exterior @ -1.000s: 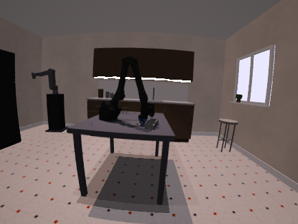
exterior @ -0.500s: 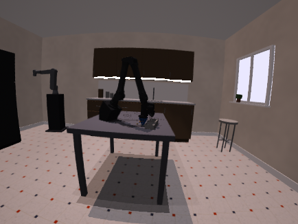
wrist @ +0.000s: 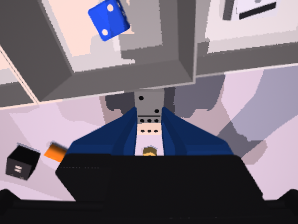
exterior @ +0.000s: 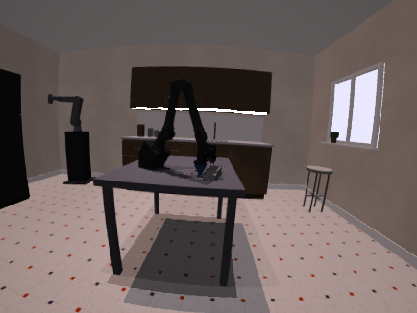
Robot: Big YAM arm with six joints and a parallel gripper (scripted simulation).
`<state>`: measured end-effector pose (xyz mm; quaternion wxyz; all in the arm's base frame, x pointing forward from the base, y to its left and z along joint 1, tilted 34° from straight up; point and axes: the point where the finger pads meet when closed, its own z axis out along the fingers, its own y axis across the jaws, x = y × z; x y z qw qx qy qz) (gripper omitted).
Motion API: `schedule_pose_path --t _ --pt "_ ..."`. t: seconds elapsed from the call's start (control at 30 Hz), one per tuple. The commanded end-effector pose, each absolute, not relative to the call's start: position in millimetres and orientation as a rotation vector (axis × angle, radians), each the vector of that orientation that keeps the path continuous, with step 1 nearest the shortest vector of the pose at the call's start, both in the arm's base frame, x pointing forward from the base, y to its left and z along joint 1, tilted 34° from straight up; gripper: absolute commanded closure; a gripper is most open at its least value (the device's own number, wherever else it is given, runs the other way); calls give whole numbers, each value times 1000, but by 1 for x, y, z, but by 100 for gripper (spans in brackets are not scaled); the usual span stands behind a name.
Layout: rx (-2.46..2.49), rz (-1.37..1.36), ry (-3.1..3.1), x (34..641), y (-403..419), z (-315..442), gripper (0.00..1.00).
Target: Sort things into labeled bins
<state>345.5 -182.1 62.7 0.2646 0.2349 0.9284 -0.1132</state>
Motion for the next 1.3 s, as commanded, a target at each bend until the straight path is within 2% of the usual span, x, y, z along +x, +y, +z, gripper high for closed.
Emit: schedule_pose_path --t 0.0,0.43,1.07,1.27 --pt "629 -311 2480 351 -186 72 80" --pt "634 -315 2490 340 -185 73 80" --pt "625 -308 2449 331 -164 139 80" --pt "631 -304 2490 327 -163 123 80"
